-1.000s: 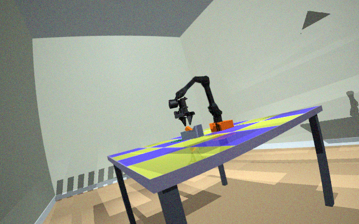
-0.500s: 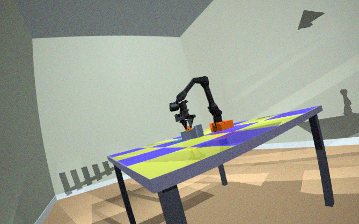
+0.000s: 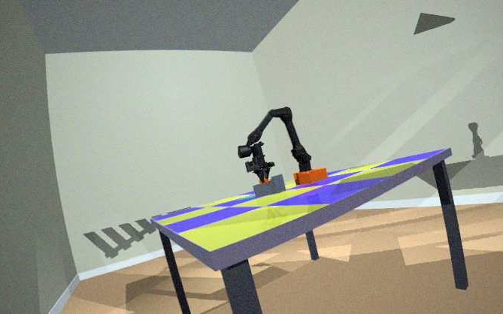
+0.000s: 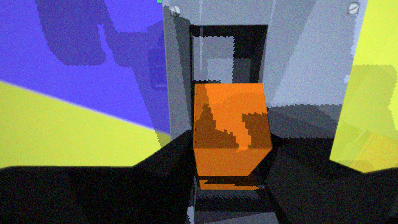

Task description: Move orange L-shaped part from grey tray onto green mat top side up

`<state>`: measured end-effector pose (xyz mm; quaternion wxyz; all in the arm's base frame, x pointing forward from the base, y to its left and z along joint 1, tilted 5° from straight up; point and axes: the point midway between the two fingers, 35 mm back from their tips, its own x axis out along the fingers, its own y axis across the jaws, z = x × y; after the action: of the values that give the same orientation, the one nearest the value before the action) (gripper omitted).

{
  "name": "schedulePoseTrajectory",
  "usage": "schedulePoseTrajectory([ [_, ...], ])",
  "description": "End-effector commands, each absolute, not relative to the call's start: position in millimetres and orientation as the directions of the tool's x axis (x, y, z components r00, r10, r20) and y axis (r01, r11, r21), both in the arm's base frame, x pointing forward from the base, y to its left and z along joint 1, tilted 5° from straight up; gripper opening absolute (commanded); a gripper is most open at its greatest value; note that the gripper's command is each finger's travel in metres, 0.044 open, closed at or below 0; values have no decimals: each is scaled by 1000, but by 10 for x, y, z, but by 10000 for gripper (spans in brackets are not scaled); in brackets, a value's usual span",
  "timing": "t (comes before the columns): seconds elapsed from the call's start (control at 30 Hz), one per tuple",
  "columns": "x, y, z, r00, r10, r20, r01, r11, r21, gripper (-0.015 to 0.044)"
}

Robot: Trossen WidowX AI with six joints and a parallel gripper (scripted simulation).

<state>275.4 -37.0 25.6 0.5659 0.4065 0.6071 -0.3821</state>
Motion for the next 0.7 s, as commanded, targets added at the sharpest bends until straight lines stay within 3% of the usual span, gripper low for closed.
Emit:
schedulePoseTrajectory([
  [0.0, 2755, -370, 261, -29, 61, -998, 926, 378, -4, 96],
  [0.17, 2755, -370, 261, -29, 61, -998, 926, 378, -4, 62],
  [0.27, 2755, -370, 261, -29, 61, -998, 926, 378, -4, 0],
  [0.67, 2759, -378, 343, -29, 59, -998, 926, 376, -4, 0],
])
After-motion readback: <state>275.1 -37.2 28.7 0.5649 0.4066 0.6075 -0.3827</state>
